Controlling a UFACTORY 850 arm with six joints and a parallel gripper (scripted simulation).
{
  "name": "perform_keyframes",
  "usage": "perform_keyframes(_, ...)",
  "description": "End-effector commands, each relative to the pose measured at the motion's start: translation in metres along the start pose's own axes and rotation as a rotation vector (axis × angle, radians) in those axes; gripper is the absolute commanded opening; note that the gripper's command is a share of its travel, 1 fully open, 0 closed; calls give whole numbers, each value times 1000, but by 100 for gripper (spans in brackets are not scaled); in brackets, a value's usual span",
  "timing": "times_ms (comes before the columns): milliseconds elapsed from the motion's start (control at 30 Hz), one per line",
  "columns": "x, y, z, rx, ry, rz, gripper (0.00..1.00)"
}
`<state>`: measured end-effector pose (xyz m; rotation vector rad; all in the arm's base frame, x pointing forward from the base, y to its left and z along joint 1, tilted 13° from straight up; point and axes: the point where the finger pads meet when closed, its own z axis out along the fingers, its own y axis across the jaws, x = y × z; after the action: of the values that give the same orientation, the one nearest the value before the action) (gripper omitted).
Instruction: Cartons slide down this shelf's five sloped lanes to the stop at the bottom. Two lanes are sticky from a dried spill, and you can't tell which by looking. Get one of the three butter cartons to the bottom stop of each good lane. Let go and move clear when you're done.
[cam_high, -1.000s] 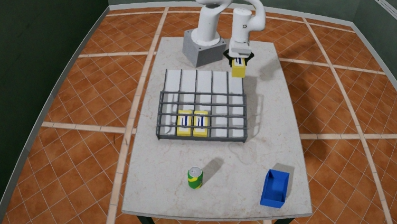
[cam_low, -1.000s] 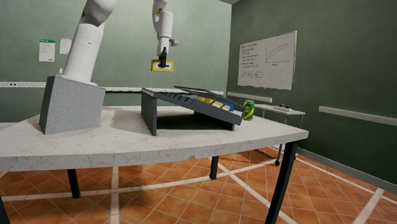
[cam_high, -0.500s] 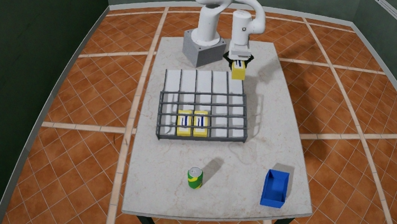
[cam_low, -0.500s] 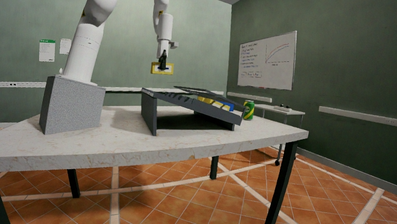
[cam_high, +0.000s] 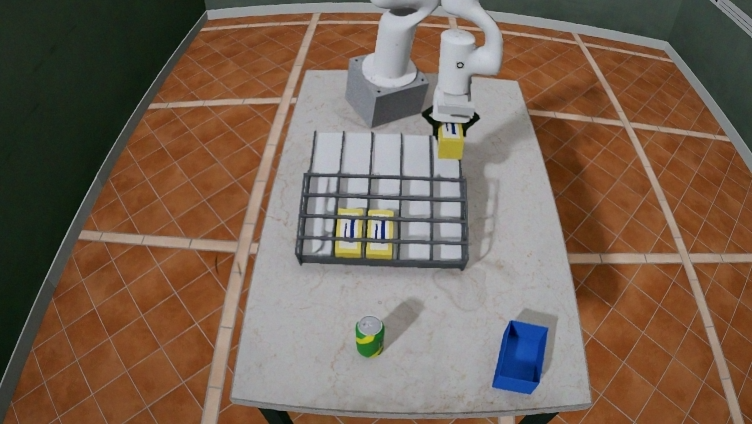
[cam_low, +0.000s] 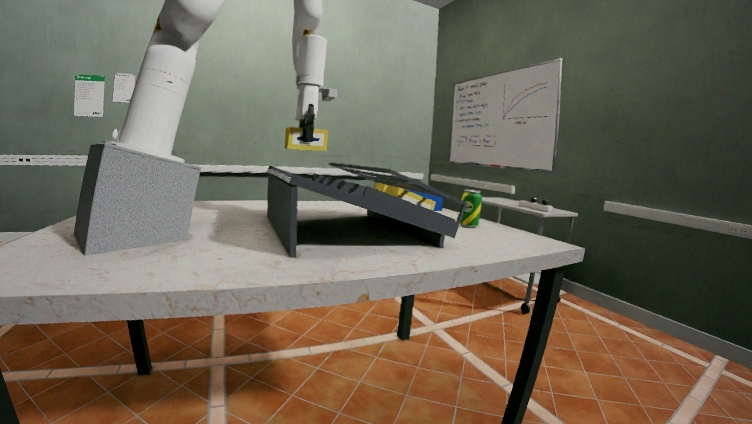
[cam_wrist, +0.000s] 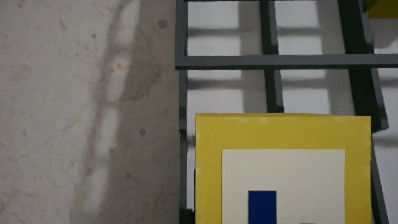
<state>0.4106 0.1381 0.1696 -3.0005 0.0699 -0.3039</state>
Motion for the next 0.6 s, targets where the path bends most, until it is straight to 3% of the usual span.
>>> perform_keyframes(0,1,0,0,4,1,-1,0)
perform_keyframes(133,1,0,0,4,1,-1,0)
perform_keyframes(167,1,1,10,-16,-99,4,0)
perform_keyframes(567,1,1,10,-16,-99,4,0)
